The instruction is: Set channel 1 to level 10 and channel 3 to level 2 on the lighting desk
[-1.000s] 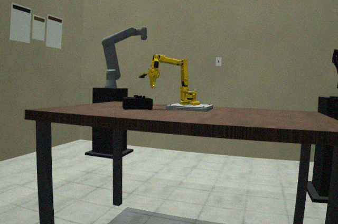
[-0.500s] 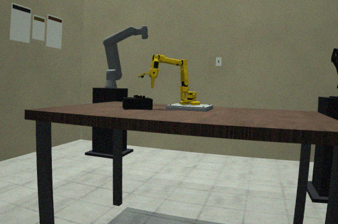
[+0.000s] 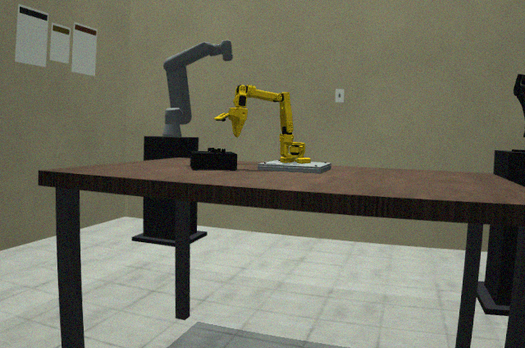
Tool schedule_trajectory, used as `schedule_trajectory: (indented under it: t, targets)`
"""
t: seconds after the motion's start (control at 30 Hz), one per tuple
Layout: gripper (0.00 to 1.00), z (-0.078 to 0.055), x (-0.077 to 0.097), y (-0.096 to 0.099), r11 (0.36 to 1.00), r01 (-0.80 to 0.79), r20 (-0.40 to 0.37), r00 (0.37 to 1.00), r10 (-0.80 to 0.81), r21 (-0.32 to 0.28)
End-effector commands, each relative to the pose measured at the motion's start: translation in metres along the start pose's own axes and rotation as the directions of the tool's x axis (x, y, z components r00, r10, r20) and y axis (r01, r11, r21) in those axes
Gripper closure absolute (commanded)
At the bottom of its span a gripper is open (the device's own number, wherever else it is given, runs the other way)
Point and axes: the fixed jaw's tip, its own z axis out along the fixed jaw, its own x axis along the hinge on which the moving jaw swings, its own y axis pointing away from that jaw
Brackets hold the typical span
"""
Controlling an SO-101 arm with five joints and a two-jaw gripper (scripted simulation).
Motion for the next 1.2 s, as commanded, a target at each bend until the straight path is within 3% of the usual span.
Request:
schedule_trajectory:
  t: [0.0,0.2,0.47,0.53,0.77,1.03,1.1,1.17]
  targets:
    - [1.0,0.0017,-0.0009,0.0022,0.995,0.103,-0.012,0.995,-0.103,-0.007]
    - [1.0,0.0024,-0.0012,0.0039,0.939,0.343,-0.009,0.939,-0.344,-0.01]
    - [1.0,0.0034,-0.0019,0.0055,0.767,0.641,-0.004,0.767,-0.641,-0.013]
    - [1.0,0.0034,-0.0019,0.0055,0.767,0.641,-0.004,0.767,-0.641,-0.013]
    - [1.0,0.0044,-0.003,0.0065,0.533,0.846,0.002,0.533,-0.846,-0.013]
    - [1.0,0.0056,-0.005,0.0072,0.198,0.98,0.008,0.198,-0.98,-0.011]
    - [1.0,0.0056,-0.005,0.0072,0.198,0.98,0.008,0.198,-0.98,-0.011]
    - [1.0,0.0059,-0.0057,0.0074,0.108,0.994,0.009,0.108,-0.994,-0.01]
